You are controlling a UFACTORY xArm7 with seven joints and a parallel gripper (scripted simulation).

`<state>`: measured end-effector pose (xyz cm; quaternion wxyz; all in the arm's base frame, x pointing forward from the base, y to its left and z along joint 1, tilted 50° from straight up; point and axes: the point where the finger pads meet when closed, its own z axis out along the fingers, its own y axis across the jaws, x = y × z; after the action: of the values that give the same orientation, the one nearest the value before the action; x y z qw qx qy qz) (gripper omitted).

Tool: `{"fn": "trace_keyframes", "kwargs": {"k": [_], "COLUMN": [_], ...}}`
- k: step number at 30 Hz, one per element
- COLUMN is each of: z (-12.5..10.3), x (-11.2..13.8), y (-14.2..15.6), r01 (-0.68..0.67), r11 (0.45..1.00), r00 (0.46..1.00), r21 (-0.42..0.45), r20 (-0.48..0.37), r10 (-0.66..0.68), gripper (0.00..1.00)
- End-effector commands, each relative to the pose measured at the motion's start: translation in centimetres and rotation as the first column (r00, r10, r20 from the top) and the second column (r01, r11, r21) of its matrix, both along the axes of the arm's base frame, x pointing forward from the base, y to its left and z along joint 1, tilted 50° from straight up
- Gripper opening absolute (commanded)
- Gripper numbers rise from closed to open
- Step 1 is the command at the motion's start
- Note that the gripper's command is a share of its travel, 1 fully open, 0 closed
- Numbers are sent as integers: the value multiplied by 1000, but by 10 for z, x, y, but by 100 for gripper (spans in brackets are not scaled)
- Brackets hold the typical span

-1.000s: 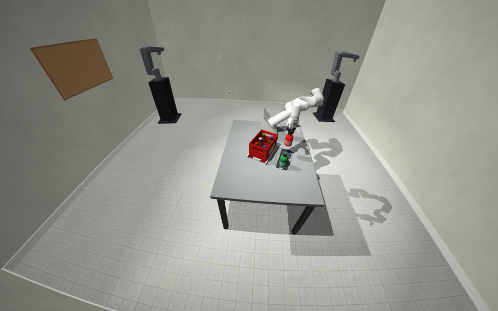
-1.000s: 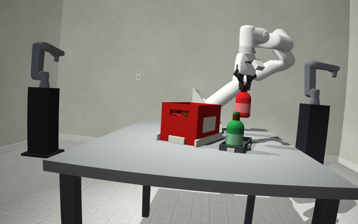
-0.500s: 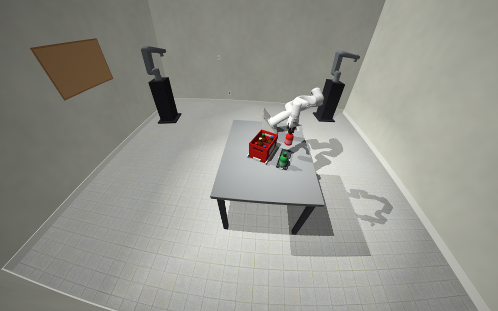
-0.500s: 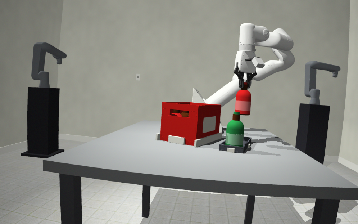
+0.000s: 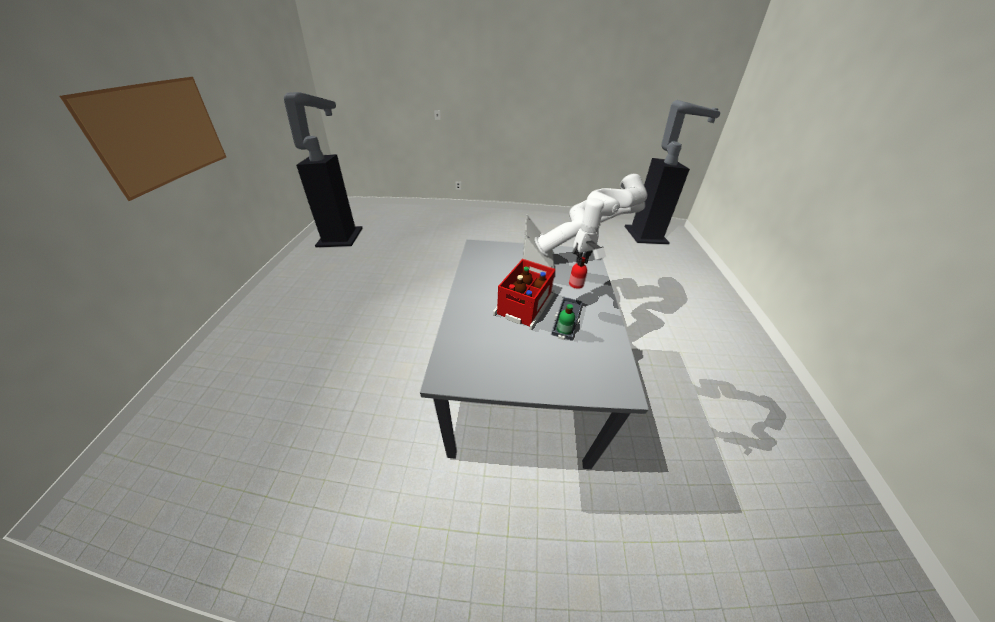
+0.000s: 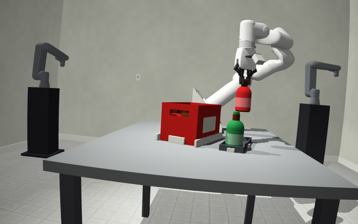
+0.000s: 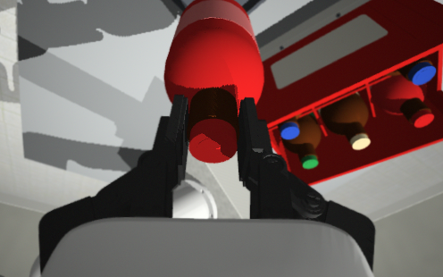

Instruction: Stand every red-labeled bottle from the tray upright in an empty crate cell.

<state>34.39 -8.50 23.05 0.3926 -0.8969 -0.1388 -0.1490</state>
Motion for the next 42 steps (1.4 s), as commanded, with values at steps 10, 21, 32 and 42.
{"fn": "trace_keyframes", "kwargs": {"k": [10, 21, 32, 42], "z": [7, 8, 8, 10], "x": [-1, -2, -2, -2], "y": [-9, -10, -10, -12], "r01": [3, 3, 3, 3], "r11": [1000, 1000, 1000, 1000], "r00": [1000, 1000, 1000, 1000], "r21": [-2, -2, -2, -2], "r20": [2, 2, 2, 2], "r10": [-3, -3, -3, -3], "gripper": [0, 0, 0, 0]}}
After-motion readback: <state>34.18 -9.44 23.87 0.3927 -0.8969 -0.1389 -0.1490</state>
